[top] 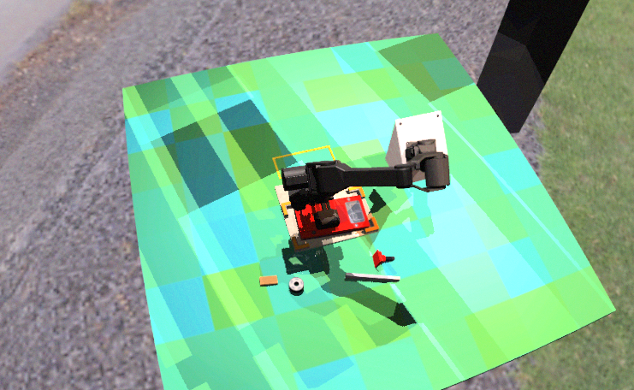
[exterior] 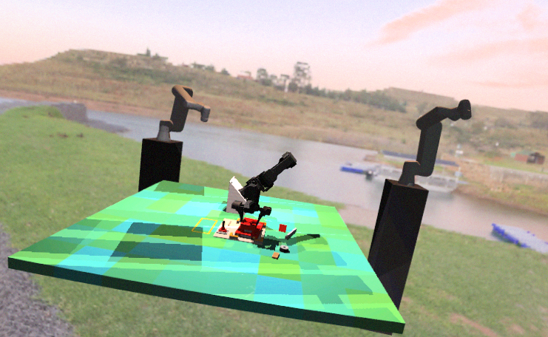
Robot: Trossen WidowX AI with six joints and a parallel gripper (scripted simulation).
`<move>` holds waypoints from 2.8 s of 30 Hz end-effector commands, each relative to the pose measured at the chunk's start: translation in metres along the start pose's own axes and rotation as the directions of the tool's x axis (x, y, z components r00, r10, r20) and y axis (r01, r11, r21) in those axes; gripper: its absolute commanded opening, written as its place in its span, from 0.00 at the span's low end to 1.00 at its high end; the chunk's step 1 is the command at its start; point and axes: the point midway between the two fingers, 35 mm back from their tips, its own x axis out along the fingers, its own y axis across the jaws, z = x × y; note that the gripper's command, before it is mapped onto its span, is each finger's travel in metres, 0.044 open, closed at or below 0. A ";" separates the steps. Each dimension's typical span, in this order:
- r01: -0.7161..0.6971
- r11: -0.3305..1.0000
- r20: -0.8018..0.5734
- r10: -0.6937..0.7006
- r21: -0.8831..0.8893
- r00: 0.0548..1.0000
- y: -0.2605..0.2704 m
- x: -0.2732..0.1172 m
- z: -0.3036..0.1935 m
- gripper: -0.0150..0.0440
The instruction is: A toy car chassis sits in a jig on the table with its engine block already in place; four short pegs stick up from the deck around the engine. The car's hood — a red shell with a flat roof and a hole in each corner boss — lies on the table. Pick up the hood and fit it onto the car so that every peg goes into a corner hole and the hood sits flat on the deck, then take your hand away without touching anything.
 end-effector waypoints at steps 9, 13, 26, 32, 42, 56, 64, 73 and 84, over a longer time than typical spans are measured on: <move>-0.006 1.000 0.001 0.006 0.005 1.000 0.001 0.005 0.000 0.25; -0.006 1.000 0.001 0.006 0.005 1.000 0.001 0.006 0.000 0.25; -0.007 1.000 0.001 0.007 0.004 1.000 0.001 0.012 0.001 0.25; -0.007 1.000 0.000 0.007 0.004 1.000 0.001 0.014 0.001 0.25; -0.005 1.000 0.000 0.005 0.001 1.000 0.001 0.014 0.000 0.39; -0.005 1.000 0.000 0.005 0.001 1.000 0.001 0.014 0.000 1.00; -0.005 1.000 -0.002 0.005 0.001 1.000 0.000 -0.039 0.003 1.00; -0.007 1.000 -0.003 0.007 0.001 1.000 0.000 -0.058 0.001 1.00; -0.007 1.000 -0.003 0.007 0.001 1.000 0.000 -0.058 0.001 1.00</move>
